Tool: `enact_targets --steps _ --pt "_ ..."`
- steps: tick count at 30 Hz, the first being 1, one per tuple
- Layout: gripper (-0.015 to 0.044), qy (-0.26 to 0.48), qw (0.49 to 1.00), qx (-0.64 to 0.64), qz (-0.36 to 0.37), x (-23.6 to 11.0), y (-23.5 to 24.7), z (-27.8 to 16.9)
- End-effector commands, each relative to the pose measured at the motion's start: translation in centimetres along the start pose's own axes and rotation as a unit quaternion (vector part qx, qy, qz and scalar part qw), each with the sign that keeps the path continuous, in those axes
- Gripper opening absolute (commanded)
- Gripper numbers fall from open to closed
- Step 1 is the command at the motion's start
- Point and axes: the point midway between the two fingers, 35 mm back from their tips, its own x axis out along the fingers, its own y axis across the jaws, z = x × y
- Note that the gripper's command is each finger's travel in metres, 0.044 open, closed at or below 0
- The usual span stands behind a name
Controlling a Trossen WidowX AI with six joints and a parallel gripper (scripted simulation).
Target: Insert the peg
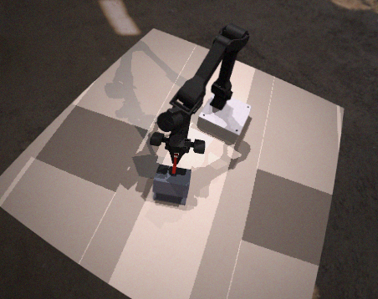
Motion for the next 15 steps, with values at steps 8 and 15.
enact_targets --steps 8,15 --pt "0.0000 0.001 1.000 0.000 0.000 0.52 0.02 -0.21" --pt "0.0000 0.001 1.000 0.000 0.000 0.83 0.04 -0.20"
